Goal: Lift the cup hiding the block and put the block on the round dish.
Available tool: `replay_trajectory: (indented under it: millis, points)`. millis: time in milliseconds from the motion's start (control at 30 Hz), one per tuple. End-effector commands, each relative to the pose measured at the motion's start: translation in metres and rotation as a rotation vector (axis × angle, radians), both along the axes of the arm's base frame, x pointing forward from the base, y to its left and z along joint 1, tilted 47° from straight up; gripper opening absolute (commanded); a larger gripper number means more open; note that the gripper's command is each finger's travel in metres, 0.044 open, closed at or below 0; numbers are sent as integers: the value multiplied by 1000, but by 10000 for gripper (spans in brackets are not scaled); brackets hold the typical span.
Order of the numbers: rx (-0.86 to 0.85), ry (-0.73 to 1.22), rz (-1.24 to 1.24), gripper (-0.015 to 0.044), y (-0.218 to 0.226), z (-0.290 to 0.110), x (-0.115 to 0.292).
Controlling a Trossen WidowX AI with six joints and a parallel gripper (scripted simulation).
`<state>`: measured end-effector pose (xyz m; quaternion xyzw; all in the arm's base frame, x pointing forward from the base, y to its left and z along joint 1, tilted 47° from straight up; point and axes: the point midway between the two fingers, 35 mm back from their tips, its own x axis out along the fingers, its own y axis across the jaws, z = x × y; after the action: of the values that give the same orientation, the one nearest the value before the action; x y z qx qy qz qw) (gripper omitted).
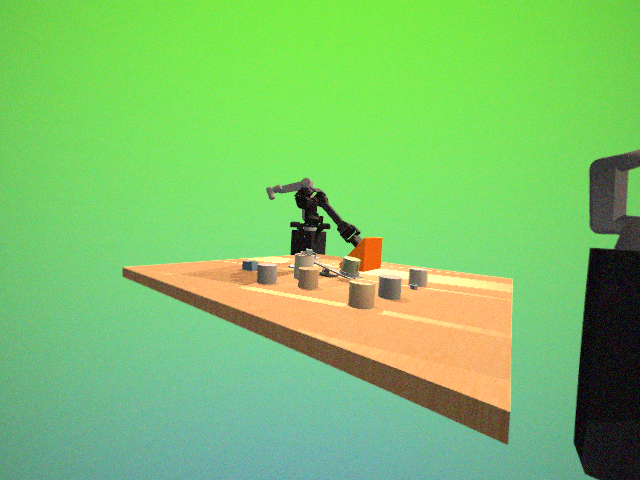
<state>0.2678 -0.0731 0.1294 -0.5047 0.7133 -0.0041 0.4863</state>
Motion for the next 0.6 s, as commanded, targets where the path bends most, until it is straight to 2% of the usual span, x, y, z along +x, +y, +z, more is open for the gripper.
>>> replay_trajectory:
  millis: [0,567]
  points:
    - [-8,-6,-6,260,-6,-7,1]
    - [-8,-7,-6,260,-25,-25,1]
